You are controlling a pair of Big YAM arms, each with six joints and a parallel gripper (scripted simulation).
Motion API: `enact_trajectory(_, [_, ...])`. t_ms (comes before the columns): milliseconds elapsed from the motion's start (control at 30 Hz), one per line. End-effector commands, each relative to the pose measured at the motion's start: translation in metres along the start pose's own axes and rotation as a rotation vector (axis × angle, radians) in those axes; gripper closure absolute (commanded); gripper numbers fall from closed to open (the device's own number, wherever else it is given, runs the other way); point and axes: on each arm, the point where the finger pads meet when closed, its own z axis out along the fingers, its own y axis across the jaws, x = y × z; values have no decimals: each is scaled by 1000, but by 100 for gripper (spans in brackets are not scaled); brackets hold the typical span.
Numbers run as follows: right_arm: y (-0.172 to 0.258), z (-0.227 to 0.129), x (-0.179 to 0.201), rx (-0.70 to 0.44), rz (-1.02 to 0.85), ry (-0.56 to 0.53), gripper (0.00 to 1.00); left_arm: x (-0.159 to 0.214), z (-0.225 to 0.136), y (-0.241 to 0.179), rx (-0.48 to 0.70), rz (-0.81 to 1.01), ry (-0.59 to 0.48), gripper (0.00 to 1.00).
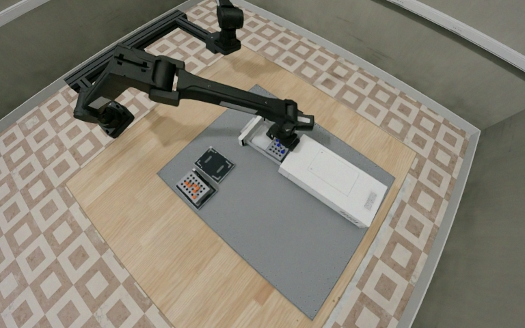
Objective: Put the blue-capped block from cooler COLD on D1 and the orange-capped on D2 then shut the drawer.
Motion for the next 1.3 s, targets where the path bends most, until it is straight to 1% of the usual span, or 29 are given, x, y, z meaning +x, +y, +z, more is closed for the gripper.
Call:
enact_trajectory(0, [-13, 1, -10, 20, -13, -12, 0, 24, 8, 1, 2, -2, 35, 100])
enact_trajectory(633, [-13, 1, -13, 29, -13, -18, 0, 24, 8, 1, 2, -2, 35, 100])
enact_trajectory(1000, [5, 16, -6, -1, -26, 3, 0, 24, 8, 1, 2, -2, 35, 100])
enact_trajectory(1267, [5, 28, 2, -9, -17, 7, 0, 24, 8, 1, 2, -2, 35, 100])
